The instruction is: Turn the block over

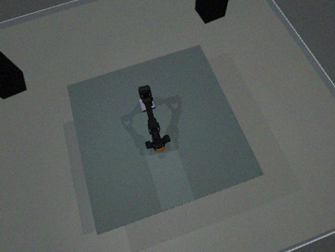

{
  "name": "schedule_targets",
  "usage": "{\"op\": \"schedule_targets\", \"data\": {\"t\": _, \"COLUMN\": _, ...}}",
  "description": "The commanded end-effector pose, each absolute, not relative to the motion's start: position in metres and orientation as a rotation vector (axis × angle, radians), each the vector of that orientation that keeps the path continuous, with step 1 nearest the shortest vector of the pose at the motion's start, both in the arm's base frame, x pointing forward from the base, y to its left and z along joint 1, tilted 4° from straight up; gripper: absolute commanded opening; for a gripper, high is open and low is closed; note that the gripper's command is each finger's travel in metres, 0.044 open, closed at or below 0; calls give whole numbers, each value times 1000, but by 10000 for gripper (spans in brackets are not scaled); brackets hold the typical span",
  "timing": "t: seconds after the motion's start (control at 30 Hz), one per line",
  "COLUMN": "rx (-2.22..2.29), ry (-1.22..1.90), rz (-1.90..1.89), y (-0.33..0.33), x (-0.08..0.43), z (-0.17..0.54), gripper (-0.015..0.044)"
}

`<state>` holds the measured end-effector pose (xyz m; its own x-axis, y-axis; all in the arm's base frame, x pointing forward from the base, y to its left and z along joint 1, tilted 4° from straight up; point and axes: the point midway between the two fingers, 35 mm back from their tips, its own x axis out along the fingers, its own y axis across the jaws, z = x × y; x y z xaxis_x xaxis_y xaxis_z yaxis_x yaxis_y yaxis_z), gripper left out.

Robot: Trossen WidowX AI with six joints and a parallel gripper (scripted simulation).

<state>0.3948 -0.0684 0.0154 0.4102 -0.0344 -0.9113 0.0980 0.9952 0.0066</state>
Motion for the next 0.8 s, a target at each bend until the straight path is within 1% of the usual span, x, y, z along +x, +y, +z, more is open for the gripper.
{"op": "schedule_targets", "data": {"t": 0.0, "rx": 65, "ry": 1099, "rz": -84, "y": -67, "x": 390, "z": 14, "gripper": 0}}
{"op": "schedule_targets", "data": {"t": 0.27, "rx": 59, "ry": 1018, "rz": -85, "y": -66, "x": 386, "z": 16, "gripper": 0}}
{"op": "schedule_targets", "data": {"t": 0.77, "rx": 52, "ry": 801, "rz": -93, "y": -69, "x": 401, "z": -12, "gripper": 0}}
